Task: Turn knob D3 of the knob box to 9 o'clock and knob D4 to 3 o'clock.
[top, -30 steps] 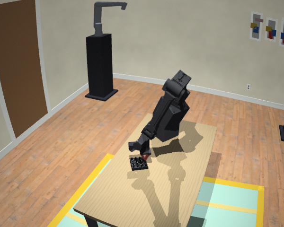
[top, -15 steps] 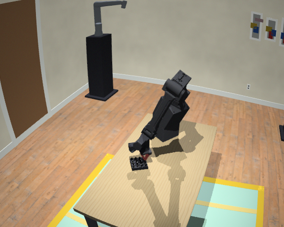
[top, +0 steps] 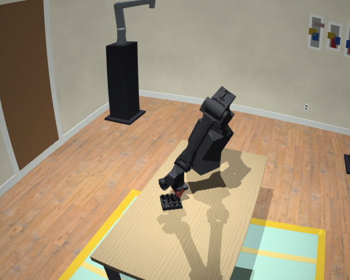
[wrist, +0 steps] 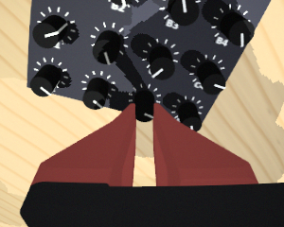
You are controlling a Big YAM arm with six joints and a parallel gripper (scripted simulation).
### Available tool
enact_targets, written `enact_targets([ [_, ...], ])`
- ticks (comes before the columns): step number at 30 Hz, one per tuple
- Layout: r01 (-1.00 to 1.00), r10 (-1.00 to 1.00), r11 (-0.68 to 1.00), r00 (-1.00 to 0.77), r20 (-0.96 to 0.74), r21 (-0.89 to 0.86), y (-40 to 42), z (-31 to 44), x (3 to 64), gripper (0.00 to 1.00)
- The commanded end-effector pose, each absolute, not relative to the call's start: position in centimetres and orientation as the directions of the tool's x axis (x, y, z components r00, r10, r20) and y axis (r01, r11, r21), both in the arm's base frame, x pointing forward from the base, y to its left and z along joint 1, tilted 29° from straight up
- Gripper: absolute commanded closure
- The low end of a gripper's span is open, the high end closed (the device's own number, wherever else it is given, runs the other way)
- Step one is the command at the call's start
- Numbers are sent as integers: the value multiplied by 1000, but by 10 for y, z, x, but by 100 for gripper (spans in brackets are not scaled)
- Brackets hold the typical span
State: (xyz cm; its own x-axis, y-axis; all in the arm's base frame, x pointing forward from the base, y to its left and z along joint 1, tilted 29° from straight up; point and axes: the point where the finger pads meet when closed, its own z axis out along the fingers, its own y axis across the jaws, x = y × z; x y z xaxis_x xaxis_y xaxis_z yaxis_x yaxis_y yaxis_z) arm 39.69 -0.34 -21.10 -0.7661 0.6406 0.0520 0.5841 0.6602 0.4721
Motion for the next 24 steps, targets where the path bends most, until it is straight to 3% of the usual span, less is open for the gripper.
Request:
enact_targets([
  [1,481,560,731,-828,-23,484,-5,-207,405,92],
  [24,5,122,912,-958,-260,410,-4,-207,405,92],
])
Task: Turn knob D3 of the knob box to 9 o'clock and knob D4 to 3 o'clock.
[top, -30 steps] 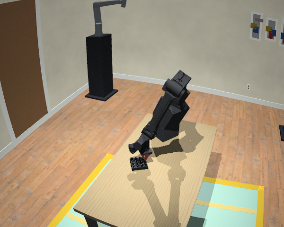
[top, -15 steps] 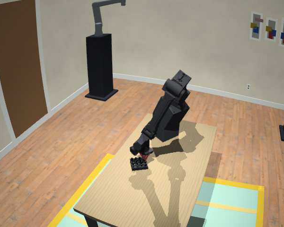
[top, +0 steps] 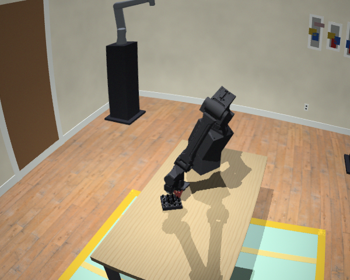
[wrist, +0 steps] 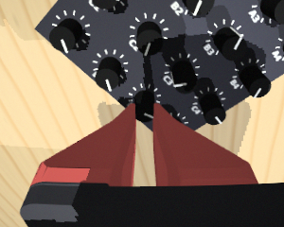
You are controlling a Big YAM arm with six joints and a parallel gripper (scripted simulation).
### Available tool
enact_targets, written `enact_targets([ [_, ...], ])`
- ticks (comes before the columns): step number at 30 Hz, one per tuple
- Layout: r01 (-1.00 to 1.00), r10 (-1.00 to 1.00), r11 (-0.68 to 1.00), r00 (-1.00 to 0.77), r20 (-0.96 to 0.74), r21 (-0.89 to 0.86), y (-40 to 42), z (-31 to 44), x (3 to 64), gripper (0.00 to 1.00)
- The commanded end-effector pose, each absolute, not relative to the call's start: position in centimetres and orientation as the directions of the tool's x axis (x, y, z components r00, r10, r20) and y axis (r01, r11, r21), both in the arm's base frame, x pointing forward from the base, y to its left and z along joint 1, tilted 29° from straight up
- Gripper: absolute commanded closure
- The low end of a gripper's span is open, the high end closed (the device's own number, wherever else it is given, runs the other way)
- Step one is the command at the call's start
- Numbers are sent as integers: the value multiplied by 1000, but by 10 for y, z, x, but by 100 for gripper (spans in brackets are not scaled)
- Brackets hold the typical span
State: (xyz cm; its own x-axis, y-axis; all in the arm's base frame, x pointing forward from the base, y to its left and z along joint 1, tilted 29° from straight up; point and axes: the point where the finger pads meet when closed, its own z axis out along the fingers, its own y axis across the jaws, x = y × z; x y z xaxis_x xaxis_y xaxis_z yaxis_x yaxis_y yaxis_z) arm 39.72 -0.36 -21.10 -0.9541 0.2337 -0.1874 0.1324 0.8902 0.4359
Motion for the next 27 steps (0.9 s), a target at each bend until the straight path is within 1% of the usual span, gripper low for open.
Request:
enact_targets([
  [1,-18,101,915,-958,-269,404,-4,-207,405,92],
  [5,-107,15,920,-952,-306,377,-4,-207,405,92],
  [7,-107,15,920,-952,-306,377,-4,-207,405,92],
  [20,-378,-253,884,-880,-401,274,-4,-207,404,92],
  [27,-454,-329,859,-844,-423,238,-4,-207,404,92],
])
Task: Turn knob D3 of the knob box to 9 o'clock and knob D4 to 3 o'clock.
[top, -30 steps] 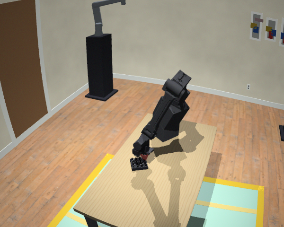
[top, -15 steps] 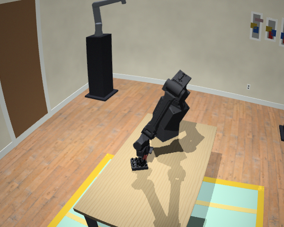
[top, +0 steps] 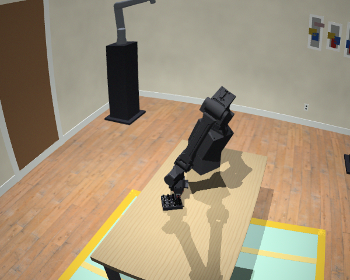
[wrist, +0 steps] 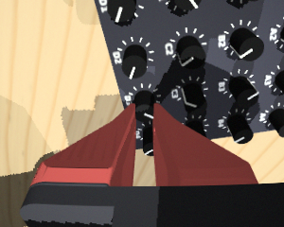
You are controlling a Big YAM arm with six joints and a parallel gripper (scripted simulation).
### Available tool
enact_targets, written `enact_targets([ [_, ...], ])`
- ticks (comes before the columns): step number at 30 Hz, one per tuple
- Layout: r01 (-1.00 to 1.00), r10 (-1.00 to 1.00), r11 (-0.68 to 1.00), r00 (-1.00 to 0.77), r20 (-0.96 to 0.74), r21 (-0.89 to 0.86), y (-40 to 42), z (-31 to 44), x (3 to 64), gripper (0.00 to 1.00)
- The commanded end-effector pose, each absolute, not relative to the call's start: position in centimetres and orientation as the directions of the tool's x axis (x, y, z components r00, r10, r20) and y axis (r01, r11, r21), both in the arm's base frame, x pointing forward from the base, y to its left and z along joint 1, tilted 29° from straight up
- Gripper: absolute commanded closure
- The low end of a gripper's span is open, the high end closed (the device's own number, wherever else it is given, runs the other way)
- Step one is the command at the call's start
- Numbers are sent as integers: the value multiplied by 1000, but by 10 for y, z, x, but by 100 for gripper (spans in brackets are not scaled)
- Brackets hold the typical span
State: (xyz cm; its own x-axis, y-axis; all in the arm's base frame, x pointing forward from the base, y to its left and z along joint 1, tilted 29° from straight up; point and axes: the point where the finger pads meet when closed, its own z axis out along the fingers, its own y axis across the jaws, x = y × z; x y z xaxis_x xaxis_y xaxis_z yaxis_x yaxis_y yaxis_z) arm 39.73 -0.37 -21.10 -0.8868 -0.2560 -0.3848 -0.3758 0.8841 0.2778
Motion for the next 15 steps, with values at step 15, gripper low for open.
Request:
enact_targets([
  [15,-572,-450,802,-770,-453,175,-4,-207,404,92],
])
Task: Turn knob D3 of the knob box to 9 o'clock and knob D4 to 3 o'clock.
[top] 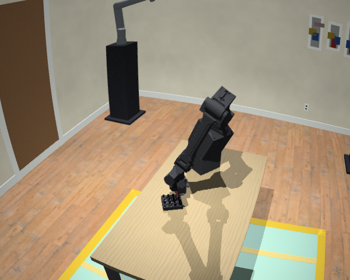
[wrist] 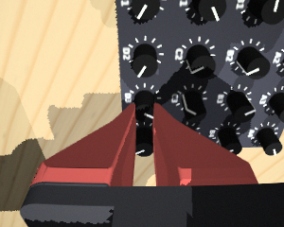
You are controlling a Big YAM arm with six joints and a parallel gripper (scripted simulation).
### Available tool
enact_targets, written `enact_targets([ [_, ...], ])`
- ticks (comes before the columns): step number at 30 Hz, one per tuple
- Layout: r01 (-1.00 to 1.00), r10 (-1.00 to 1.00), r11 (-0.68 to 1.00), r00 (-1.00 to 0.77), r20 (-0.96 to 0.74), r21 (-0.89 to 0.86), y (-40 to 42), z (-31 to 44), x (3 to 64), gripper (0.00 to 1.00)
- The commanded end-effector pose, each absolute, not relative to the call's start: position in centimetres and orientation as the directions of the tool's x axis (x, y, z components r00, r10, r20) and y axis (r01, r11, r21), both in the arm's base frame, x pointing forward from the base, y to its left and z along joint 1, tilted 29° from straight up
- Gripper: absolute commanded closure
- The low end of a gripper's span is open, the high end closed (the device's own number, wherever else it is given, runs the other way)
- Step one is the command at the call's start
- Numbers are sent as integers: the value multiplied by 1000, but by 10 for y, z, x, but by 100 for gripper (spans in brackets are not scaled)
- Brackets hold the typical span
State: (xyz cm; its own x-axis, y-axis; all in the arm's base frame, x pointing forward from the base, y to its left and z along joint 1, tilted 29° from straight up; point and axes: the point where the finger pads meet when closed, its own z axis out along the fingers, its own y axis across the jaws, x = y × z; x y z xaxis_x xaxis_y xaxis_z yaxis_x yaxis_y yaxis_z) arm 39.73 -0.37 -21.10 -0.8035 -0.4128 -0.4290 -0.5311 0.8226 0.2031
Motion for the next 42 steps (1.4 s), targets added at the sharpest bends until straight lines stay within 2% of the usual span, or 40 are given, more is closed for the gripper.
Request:
enact_targets([
  [1,-576,-455,799,-766,-454,172,-4,-207,404,92],
  [28,-602,-482,783,-746,-460,157,-4,-207,404,92],
  [29,-602,-482,783,-746,-460,157,-4,-207,404,81],
  [42,-600,-481,784,-747,-459,156,-4,-208,404,81],
])
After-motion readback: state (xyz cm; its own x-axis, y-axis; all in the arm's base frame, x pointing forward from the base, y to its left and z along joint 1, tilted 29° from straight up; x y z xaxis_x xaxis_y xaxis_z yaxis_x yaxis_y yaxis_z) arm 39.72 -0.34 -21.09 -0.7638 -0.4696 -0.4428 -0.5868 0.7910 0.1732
